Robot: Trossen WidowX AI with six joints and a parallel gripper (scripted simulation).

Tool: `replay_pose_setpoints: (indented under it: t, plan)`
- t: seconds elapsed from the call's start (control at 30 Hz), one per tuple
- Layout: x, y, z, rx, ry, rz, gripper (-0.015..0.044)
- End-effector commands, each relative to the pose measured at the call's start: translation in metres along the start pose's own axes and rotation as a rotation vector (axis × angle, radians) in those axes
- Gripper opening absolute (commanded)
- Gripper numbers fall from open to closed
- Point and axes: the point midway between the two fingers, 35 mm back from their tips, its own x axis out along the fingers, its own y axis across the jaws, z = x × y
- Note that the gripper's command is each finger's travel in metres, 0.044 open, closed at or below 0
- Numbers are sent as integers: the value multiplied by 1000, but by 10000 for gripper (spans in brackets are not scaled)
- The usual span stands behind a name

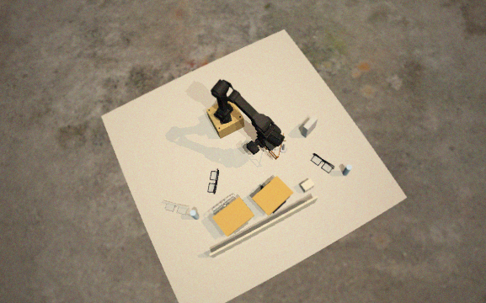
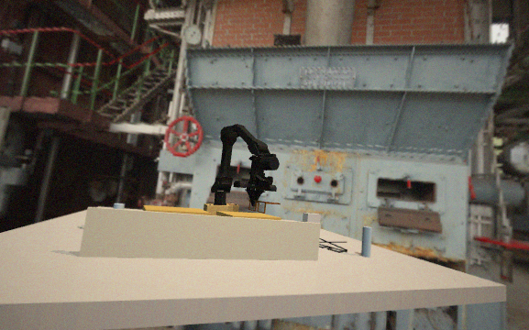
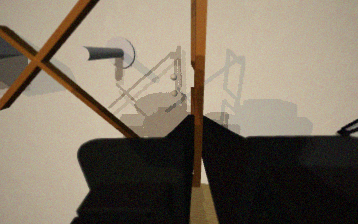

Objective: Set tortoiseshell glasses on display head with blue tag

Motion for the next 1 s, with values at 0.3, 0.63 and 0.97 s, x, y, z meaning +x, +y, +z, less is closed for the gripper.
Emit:
replay_pose_setpoints:
  t: [0.3,0.63,0.97]
  plan:
    - [1,48,-3,5,6,6,0]
    - [40,49,-2,5,6,5,0]
    - [61,49,-3,5,6,5,0]
